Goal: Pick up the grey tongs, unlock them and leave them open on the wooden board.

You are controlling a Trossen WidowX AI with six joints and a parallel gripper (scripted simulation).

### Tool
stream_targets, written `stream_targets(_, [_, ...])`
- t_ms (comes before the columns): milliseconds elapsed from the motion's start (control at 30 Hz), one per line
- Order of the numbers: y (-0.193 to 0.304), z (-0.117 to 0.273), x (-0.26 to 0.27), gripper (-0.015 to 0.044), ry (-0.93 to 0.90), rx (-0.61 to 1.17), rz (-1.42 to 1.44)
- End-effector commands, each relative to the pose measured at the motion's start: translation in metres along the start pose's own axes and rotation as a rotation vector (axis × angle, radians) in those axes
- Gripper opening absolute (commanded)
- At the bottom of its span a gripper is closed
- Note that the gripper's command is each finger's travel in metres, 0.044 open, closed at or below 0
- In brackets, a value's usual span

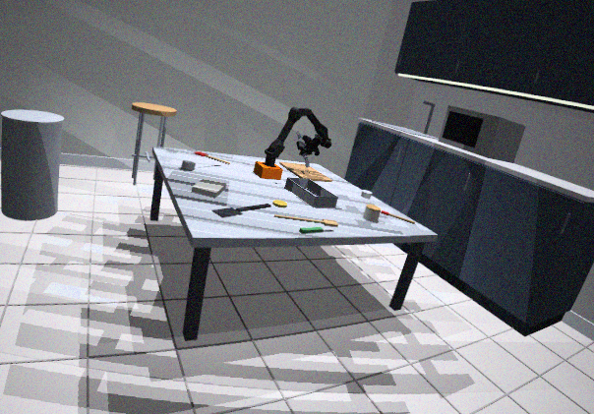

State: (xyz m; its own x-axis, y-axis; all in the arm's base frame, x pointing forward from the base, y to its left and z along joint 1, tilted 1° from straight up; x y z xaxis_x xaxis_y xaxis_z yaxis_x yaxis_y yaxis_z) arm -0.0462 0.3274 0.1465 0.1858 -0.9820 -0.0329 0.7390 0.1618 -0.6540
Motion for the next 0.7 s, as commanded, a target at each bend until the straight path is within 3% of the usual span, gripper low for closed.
stream_targets(0, [-0.01,-0.002,-0.006,-0.015,-0.015,0.121,-0.001])
stream_targets(667, [-0.044,-0.021,-0.022,-0.015,0.03,0.688,-0.042])
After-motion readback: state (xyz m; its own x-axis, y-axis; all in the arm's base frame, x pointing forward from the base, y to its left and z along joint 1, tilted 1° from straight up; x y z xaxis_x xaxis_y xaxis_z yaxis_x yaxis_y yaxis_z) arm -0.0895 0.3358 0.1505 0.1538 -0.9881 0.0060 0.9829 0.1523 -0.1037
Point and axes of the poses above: the point midway between the two fingers, 35 mm back from their tips, its own z axis back along the fingers, its own x axis across the jaws, y = z × x, the point moved 7 cm from there along z, back along the fingers, and after that the axes turned 15 degrees about z, right-handed, at the moved point
